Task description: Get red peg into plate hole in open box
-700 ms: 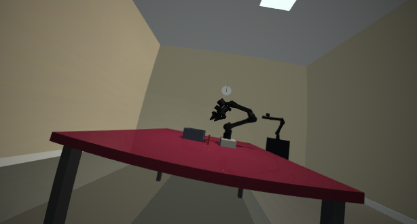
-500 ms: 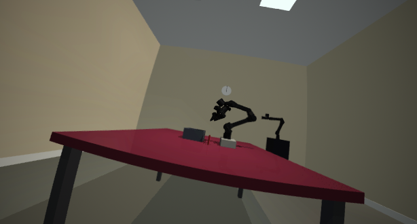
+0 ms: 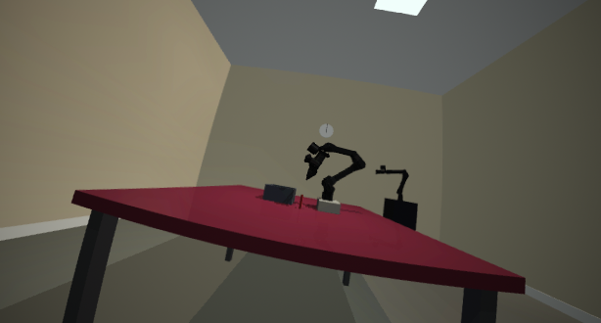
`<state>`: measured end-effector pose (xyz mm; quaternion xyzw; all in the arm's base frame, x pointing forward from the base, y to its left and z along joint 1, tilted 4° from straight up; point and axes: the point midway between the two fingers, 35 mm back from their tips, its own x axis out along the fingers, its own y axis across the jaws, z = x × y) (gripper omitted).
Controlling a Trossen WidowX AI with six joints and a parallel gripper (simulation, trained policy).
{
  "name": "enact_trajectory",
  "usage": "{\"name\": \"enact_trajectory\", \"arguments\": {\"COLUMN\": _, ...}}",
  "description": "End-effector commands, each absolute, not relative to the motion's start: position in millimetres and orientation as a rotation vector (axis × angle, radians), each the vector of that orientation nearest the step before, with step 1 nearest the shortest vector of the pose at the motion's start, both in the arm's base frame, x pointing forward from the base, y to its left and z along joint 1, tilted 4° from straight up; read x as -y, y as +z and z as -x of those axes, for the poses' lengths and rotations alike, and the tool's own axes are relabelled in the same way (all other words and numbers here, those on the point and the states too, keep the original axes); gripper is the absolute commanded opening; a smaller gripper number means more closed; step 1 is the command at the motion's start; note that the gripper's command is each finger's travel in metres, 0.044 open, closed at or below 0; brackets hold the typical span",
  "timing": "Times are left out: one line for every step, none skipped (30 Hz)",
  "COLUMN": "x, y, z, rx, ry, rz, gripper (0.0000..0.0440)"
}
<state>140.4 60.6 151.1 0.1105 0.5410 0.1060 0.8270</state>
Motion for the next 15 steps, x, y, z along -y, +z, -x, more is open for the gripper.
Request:
{"name": "enact_trajectory", "arguments": {"x": -61.5, "y": 147.3, "z": -140.2, "rx": -1.212, "ry": 0.15, "rz": -0.302, "gripper": 0.044}}
{"name": "enact_trajectory", "arguments": {"x": -62.0, "y": 145.9, "z": -140.2, "rx": -1.232, "ry": 0.127, "rz": -0.322, "gripper": 0.044}}
{"name": "enact_trajectory", "arguments": {"x": -62.6, "y": 144.5, "z": -140.1, "rx": -1.251, "ry": 0.103, "rz": -0.34, "gripper": 0.044}}
{"name": "enact_trajectory", "arguments": {"x": -63.2, "y": 143.0, "z": -140.1, "rx": -1.27, "ry": 0.078, "rz": -0.359, "gripper": 0.044}}
{"name": "enact_trajectory", "arguments": {"x": -64.0, "y": 141.6, "z": -140.1, "rx": -1.288, "ry": 0.053, "rz": -0.376, "gripper": 0.044}}
{"name": "enact_trajectory", "arguments": {"x": -64.7, "y": 140.1, "z": -140.2, "rx": -1.307, "ry": 0.027, "rz": -0.393, "gripper": 0.044}}
{"name": "enact_trajectory", "arguments": {"x": -65.6, "y": 138.5, "z": -140.3, "rx": -1.325, "ry": 0.0, "rz": -0.409, "gripper": 0.044}}
{"name": "enact_trajectory", "arguments": {"x": -66.6, "y": 137.0, "z": -140.5, "rx": -1.342, "ry": -0.028, "rz": -0.424, "gripper": 0.044}}
{"name": "enact_trajectory", "arguments": {"x": -67.6, "y": 135.4, "z": -140.7, "rx": -1.36, "ry": -0.056, "rz": -0.439, "gripper": 0.044}}
{"name": "enact_trajectory", "arguments": {"x": -68.8, "y": 133.7, "z": -141.0, "rx": -1.376, "ry": -0.085, "rz": -0.452, "gripper": 0.044}}
{"name": "enact_trajectory", "arguments": {"x": -70.1, "y": 132.0, "z": -141.3, "rx": -1.393, "ry": -0.115, "rz": -0.465, "gripper": 0.044}}
{"name": "enact_trajectory", "arguments": {"x": -71.6, "y": 130.3, "z": -141.7, "rx": -1.408, "ry": -0.146, "rz": -0.477, "gripper": 0.044}}
{"name": "enact_trajectory", "arguments": {"x": -73.2, "y": 128.4, "z": -142.1, "rx": -1.423, "ry": -0.177, "rz": -0.487, "gripper": 0.044}}
{"name": "enact_trajectory", "arguments": {"x": -75.1, "y": 126.5, "z": -142.6, "rx": -1.437, "ry": -0.209, "rz": -0.497, "gripper": 0.044}}
{"name": "enact_trajectory", "arguments": {"x": -77.0, "y": 124.5, "z": -143.2, "rx": -1.45, "ry": -0.24, "rz": -0.505, "gripper": 0.044}}
